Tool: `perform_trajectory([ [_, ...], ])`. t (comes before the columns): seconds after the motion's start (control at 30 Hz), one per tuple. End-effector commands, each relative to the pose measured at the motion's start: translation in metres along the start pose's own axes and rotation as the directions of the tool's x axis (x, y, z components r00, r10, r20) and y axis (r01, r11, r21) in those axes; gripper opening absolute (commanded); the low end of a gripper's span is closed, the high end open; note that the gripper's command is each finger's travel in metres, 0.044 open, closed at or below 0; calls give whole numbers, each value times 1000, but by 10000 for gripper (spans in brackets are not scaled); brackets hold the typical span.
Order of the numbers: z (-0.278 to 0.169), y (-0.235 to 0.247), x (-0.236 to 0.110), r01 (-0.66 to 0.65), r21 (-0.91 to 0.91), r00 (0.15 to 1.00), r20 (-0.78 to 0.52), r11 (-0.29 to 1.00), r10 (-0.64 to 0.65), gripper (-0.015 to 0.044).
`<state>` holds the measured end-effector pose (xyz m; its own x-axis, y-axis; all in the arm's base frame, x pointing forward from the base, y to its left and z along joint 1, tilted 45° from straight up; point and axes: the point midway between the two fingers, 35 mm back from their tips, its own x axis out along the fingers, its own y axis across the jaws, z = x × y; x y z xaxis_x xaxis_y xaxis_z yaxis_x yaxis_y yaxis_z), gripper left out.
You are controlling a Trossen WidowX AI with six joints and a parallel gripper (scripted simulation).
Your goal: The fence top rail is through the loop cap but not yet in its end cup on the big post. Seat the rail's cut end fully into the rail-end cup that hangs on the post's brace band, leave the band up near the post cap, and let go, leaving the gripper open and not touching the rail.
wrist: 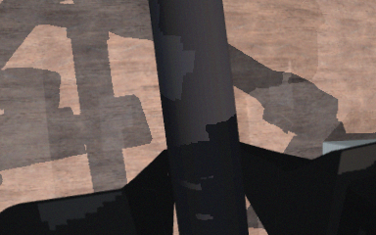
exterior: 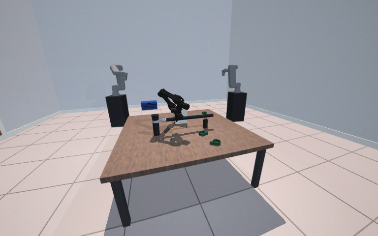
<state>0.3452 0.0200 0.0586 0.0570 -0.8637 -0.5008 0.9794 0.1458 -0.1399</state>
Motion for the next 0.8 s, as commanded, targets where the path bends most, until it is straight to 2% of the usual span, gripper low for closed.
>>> perform_trajectory([
  [0.0, 11, 2, -7, -31, 30, 1000, 3, 999, 31, 0],
  [0.37, 1, 0, 0, 0, 1, 1000, -1, 1000, 0, 0],
  [0.77, -1, 0, -4, 0, 1, 1000, -3, 1000, 0, 315],
])
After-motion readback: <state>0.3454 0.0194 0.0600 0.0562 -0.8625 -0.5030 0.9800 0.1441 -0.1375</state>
